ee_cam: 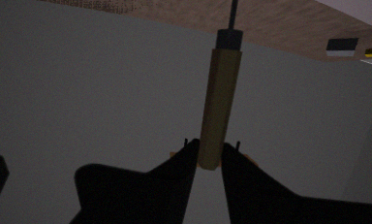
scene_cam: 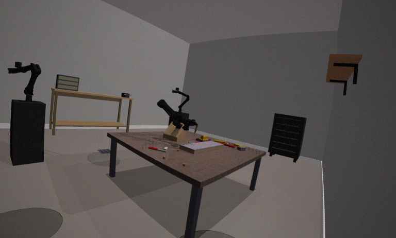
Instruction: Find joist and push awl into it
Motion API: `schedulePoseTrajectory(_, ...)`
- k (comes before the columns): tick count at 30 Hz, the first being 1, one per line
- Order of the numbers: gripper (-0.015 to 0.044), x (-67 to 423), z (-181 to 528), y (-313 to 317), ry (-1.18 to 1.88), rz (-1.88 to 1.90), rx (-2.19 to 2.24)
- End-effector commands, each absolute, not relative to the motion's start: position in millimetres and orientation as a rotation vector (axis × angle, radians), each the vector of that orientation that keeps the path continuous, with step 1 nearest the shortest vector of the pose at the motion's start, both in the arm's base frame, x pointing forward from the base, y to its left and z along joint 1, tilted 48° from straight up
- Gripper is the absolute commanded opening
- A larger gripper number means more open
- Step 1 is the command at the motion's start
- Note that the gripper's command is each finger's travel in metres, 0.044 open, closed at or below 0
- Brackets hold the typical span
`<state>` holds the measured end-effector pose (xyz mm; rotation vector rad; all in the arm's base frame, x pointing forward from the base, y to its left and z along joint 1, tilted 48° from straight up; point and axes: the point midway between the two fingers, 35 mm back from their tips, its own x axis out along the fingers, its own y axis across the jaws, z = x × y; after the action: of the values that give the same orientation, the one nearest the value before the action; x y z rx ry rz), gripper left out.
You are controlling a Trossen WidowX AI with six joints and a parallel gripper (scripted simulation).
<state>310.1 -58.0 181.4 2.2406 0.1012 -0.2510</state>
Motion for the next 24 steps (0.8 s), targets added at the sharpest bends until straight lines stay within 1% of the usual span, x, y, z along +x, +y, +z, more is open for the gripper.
schedulePoseTrajectory(1,0.0000,315,185,-65,0.144,-0.223,2.243)
schedulePoseTrajectory(16,0.0000,321,187,-107,0.292,-0.128,2.280)
schedulePoseTrajectory(24,0.0000,320,187,-110,0.298,-0.123,2.281)
